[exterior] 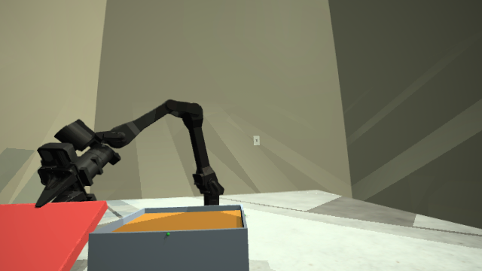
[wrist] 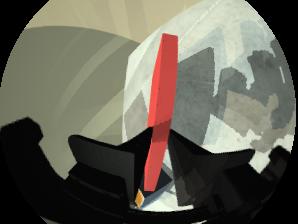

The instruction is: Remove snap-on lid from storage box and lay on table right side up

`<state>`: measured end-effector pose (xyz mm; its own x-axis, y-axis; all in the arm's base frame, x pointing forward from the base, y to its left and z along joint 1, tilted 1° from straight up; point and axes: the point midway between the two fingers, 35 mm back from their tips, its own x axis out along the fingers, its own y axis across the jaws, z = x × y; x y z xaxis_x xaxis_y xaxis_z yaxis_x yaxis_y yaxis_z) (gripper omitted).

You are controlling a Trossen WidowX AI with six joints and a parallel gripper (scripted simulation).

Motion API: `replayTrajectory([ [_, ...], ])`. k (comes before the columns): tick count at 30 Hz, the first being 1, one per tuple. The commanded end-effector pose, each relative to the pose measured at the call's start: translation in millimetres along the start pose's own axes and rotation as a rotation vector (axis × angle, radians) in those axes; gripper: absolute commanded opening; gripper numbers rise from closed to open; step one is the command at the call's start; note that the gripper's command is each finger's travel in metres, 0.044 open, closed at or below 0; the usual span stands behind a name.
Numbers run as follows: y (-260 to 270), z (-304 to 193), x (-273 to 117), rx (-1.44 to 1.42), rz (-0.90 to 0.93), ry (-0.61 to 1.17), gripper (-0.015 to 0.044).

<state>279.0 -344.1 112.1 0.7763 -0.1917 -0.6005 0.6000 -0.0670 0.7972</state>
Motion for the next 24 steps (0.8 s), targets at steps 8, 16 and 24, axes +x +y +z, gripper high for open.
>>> replayTrajectory([
  [8, -27.2, -7.5, 15.9, 0.04, -0.045, 0.027, 0.0],
  [16, -32.4, -7.8, 19.8, 0.04, -0.045, 0.027, 0.0],
  [24, -37.5, -8.2, 23.7, 0.04, -0.045, 0.027, 0.0],
])
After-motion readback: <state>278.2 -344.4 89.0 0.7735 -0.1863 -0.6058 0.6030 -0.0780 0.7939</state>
